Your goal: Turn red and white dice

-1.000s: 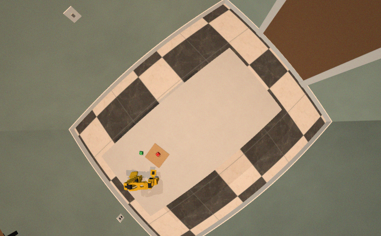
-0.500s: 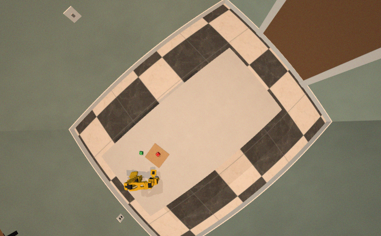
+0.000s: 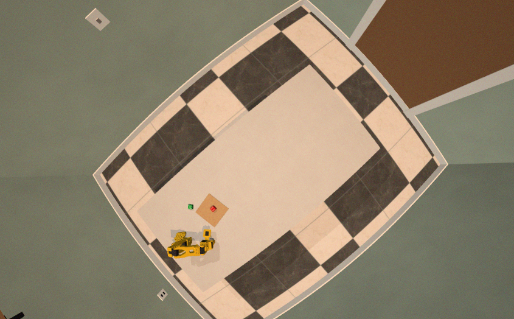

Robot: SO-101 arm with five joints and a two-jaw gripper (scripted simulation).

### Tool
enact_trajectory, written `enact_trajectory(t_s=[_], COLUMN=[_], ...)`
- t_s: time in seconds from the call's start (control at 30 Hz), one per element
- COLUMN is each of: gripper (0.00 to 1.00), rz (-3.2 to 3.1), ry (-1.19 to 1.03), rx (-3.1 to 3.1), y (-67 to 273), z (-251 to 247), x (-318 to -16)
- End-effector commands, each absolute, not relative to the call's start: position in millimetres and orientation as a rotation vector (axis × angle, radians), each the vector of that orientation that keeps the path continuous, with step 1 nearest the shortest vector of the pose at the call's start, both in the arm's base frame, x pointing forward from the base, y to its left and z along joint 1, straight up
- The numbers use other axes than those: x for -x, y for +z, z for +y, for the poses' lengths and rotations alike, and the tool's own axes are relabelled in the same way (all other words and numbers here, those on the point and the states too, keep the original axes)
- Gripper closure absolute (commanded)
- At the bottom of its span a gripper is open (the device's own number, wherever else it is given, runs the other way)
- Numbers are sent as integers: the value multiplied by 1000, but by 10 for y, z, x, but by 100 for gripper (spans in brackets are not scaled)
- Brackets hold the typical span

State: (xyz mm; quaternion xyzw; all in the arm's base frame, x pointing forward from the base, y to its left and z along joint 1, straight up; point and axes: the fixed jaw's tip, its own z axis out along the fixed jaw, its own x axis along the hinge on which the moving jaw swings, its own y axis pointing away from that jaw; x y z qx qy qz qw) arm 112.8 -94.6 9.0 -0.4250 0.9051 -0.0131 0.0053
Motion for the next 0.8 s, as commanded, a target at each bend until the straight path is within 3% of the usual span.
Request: enact_trajectory(t_s=[0.0, 0.37, 0.77], gripper=[100, 87, 84], rz=[2838, 2838, 2838], ry=[-58, -58, -58], rx=[1305, 1305, 1305], y=[99, 99, 99], z=[-962, -962, -962], x=[-1138, -1138, -1138])
